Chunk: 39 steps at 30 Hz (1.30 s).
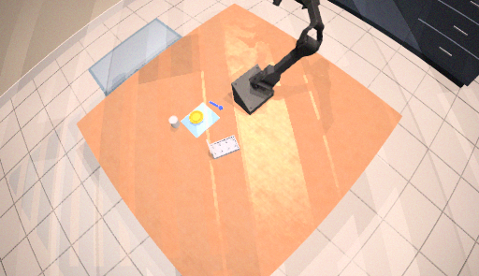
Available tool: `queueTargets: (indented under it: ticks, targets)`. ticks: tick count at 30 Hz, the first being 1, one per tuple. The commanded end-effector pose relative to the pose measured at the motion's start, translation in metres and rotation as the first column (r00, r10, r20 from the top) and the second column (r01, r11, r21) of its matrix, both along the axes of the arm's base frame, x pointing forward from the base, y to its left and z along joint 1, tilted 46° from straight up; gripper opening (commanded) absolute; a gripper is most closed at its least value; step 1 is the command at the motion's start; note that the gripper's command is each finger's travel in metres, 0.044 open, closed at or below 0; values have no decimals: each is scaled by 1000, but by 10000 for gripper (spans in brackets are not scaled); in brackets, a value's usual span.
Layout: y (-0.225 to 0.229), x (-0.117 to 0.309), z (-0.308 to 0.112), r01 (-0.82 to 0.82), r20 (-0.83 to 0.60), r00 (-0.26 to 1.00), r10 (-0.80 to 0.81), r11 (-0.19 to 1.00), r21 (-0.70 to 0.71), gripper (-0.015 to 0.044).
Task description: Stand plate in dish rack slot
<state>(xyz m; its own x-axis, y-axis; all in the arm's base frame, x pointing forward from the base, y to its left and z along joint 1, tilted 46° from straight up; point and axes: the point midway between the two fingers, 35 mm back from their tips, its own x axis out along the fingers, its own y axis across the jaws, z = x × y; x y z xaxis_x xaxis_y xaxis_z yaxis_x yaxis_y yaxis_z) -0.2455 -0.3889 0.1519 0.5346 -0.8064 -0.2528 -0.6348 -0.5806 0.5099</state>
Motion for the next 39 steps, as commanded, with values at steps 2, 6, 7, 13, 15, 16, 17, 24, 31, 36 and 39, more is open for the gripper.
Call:
queueTargets:
  ticks: [2,6,7,13,15,16,17,24,31,36,39]
  targets:
    - [-2,4,-1,-11,-9,1000,11,1000,1,400]
    - [-15,29,-7,-73,-59,996,74,997,10,400]
    - [-18,36,-9,-90,-72,993,90,996,13,400]
    - [-33,77,-20,-187,-121,974,190,982,41,400]
    - [-37,91,-24,-218,-127,966,224,974,54,400]
    - [-39,98,-27,-234,-130,962,240,970,61,400]
    - [-40,105,-29,-250,-134,957,257,966,68,400]
    - [-49,148,-41,-371,-207,902,378,926,74,400]
    - [-53,196,-53,-516,-304,805,510,854,67,400]
    - [-52,230,-58,-602,-340,737,583,796,62,400]
    - [-51,245,-62,-645,-366,695,618,762,63,400]
